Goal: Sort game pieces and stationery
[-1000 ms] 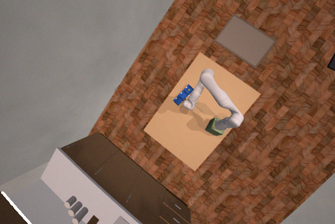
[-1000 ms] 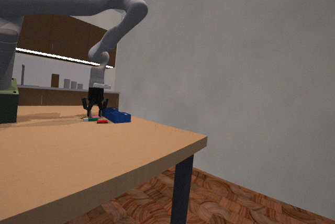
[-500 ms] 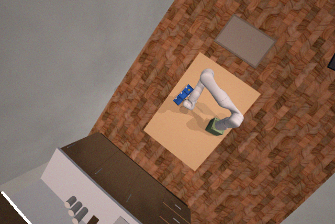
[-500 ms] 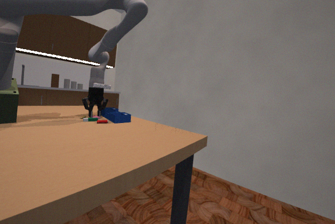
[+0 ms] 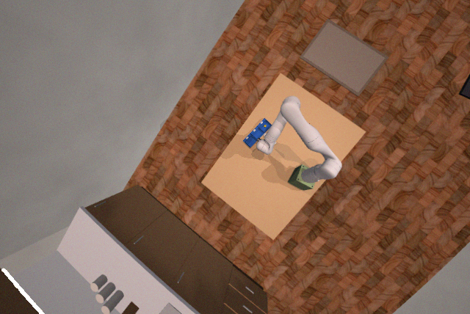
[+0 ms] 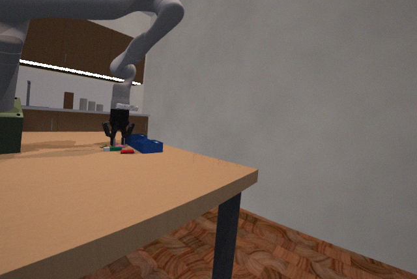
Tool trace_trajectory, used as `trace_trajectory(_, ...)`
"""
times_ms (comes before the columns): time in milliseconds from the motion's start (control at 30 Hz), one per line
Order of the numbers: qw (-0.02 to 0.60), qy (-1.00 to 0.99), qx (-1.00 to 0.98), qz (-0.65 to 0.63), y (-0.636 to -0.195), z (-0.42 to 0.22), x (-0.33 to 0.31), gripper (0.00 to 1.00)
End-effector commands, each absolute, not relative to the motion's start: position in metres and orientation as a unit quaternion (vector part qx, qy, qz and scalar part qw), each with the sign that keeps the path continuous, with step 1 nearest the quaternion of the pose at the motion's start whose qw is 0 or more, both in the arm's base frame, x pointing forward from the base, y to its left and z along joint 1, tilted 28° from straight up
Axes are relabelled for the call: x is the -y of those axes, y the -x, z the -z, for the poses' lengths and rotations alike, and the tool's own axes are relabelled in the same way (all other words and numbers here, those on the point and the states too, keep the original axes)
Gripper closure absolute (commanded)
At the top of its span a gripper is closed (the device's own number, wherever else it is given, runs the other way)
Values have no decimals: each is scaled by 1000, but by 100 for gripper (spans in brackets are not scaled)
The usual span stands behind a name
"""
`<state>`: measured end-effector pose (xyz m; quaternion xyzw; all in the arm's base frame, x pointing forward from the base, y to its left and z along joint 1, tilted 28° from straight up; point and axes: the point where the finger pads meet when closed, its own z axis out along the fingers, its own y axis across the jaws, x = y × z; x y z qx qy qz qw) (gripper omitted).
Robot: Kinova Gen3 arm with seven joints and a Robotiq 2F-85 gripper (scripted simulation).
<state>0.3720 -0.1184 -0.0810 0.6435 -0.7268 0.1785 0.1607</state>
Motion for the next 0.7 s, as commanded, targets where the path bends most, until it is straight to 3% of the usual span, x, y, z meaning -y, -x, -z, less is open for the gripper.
trace_trajectory(0, 161, -644, 726, -179, -373, 81, 120, 65)
trace_trajectory(667, 163, -646, 724, -179, -373, 44, 100, 65)
